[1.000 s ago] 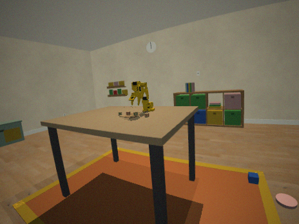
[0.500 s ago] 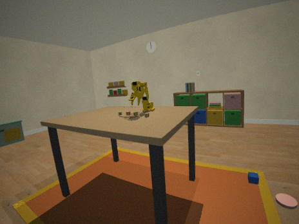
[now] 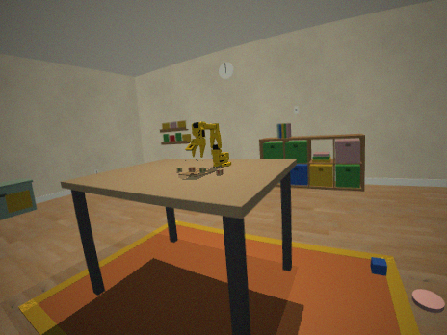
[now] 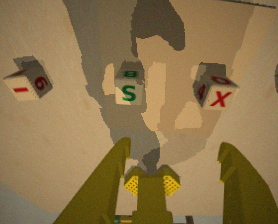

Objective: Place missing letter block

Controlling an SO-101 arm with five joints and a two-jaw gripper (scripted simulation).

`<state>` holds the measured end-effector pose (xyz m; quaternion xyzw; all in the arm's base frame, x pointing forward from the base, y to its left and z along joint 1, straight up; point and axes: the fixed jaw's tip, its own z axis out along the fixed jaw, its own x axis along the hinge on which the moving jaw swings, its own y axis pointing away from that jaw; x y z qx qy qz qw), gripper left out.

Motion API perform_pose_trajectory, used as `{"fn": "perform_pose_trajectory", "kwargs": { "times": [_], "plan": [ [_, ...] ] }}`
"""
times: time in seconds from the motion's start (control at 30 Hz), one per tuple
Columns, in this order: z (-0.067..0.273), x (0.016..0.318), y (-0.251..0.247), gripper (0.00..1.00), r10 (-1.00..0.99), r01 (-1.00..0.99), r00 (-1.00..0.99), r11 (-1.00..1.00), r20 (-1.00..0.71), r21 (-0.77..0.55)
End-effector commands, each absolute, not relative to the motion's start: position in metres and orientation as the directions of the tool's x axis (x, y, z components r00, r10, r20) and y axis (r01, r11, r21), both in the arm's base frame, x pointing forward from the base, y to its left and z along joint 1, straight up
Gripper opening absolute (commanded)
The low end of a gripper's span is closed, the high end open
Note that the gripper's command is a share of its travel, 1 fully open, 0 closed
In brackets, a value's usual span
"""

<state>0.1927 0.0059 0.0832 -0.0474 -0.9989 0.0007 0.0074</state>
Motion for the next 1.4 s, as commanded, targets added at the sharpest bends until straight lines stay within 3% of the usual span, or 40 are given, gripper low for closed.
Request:
{"fn": "perform_pose_trajectory", "kwargs": {
  "times": [0.0, 0.33, 1.17, 1.37],
  "plan": [
    [0.093, 0.198, -0.005, 0.32, 0.15, 0.15, -0.987, 0.989, -0.051, 0.004],
    [0.093, 0.194, -0.043, 0.32, 0.337, 0.337, -0.94, 0.942, -0.051, 0.004],
    [0.093, 0.193, -0.046, 0.32, 0.351, 0.351, -0.935, 0.936, -0.051, 0.004],
    [0.092, 0.202, -0.082, 0.32, 0.48, 0.481, -0.874, 0.877, -0.079, 0.006]
  ]
}}
